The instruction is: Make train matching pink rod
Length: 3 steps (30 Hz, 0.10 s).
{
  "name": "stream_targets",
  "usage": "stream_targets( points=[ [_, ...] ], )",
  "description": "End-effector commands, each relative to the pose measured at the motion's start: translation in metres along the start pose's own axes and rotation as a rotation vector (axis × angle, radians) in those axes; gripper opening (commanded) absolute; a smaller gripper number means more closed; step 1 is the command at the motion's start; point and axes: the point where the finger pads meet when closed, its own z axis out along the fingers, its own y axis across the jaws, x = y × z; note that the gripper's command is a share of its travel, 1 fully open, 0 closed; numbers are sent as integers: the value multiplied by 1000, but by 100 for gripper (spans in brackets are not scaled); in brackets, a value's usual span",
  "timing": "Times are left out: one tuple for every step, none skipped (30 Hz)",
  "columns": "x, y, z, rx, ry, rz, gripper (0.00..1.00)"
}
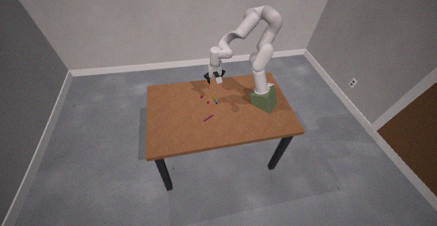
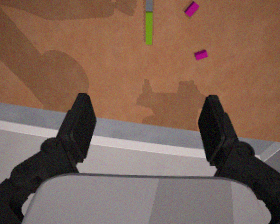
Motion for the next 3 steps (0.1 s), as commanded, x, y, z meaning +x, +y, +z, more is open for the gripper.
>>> stream_targets(
  points=[
    [0,1,-1,-3,-1,0,100],
    [0,1,-1,-3,-1,0,100],
    [0,1,-1,-3,-1,0,100]
  ],
)
